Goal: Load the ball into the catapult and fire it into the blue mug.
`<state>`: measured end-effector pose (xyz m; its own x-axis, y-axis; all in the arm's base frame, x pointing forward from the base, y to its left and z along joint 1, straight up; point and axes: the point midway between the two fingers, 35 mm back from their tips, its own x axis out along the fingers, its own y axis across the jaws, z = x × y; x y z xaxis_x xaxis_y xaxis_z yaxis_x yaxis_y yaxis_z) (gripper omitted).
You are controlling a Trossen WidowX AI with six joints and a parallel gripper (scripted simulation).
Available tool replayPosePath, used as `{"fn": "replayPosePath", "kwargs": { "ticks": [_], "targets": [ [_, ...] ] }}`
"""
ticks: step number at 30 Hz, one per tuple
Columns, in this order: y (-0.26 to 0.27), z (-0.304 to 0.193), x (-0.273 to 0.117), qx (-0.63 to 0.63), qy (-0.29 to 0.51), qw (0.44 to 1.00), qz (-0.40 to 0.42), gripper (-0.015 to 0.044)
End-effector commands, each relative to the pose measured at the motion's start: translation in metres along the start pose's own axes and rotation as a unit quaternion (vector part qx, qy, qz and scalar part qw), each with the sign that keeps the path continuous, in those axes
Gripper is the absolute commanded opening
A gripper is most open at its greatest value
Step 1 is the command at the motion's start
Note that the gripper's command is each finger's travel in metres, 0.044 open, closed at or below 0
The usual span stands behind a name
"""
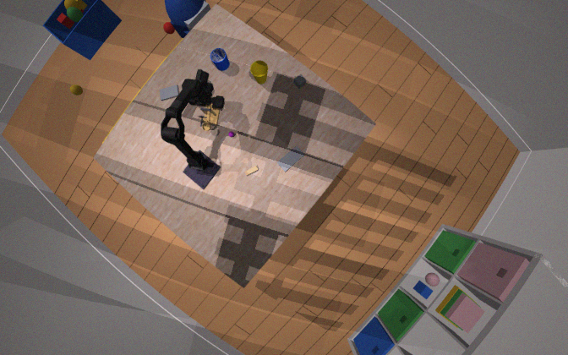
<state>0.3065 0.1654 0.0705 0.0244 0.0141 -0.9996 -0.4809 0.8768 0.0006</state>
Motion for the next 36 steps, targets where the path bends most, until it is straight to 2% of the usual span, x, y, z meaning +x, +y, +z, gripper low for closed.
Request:
{"fn": "replayPosePath", "kwargs": {
  "ticks": [1, 15, 18, 24, 32, 36],
  "targets": [
    [0.000, 0.000, -0.001, 0.000, 0.000, 1.000, 0.000, 0.0000],
    [0.000, 0.000, -0.001, 0.000, 0.000, 1.000, 0.000, 0.0368],
    [0.000, 0.003, -0.022, 0.000, 0.000, 1.000, 0.000, 0.0440],
    [0.000, 0.000, -0.098, 0.000, 0.000, 1.000, 0.000, 0.0440],
    [0.000, 0.004, -0.089, 0.000, -0.005, 1.000, 0.000, 0.0440],
    [0.000, 0.003, -0.125, 0.000, -0.008, 1.000, 0.000, 0.0440]
  ]
}}
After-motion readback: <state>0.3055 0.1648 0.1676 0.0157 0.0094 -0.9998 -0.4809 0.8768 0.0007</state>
